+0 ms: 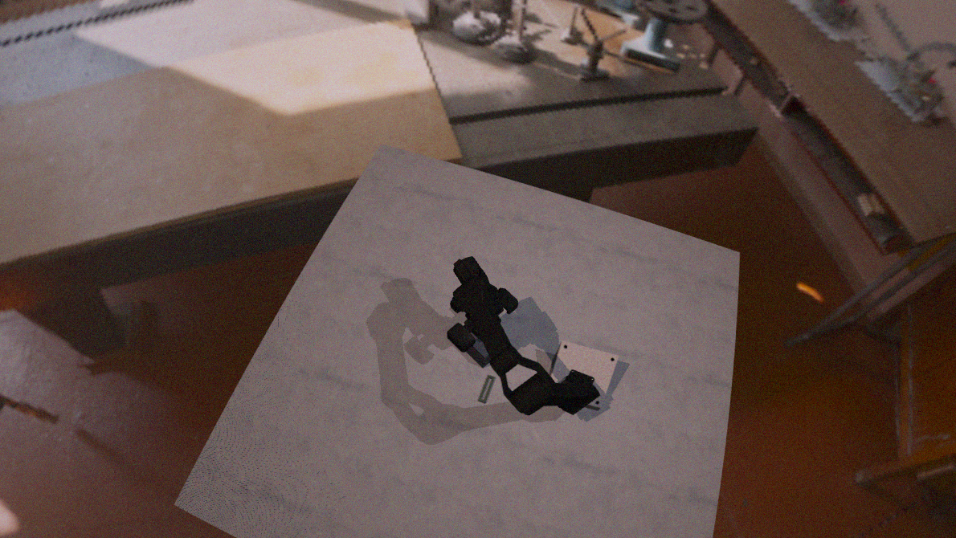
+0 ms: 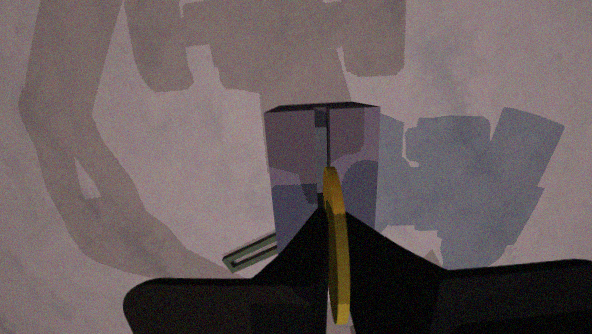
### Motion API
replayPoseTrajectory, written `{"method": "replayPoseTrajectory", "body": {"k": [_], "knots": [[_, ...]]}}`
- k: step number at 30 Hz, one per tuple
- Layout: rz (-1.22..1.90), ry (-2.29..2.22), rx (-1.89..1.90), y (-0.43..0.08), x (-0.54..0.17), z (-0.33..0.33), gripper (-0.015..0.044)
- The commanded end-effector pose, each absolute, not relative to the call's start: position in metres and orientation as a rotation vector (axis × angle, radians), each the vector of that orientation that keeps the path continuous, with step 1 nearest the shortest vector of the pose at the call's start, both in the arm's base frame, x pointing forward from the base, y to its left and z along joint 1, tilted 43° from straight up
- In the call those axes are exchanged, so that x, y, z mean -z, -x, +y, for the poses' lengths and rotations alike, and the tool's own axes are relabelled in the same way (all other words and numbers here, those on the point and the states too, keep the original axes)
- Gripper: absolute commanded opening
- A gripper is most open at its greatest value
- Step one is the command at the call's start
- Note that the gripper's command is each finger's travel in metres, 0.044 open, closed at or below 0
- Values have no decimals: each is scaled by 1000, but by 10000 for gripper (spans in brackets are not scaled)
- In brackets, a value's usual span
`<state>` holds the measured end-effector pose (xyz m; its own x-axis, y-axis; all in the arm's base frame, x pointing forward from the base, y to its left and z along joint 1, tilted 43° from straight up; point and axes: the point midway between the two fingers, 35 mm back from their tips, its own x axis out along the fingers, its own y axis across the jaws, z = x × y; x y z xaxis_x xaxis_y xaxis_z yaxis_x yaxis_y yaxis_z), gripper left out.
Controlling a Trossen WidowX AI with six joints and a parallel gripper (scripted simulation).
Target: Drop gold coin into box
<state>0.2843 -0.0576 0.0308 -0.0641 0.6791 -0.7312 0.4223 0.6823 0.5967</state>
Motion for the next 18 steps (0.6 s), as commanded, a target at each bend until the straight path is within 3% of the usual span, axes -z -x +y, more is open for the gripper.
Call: {"method": "replayPoseTrajectory", "body": {"k": [1,18], "knots": [[1698,-909,-260,-282,-29,-55,0],[1697,-907,-262,-282,-23,-49,0]]}}
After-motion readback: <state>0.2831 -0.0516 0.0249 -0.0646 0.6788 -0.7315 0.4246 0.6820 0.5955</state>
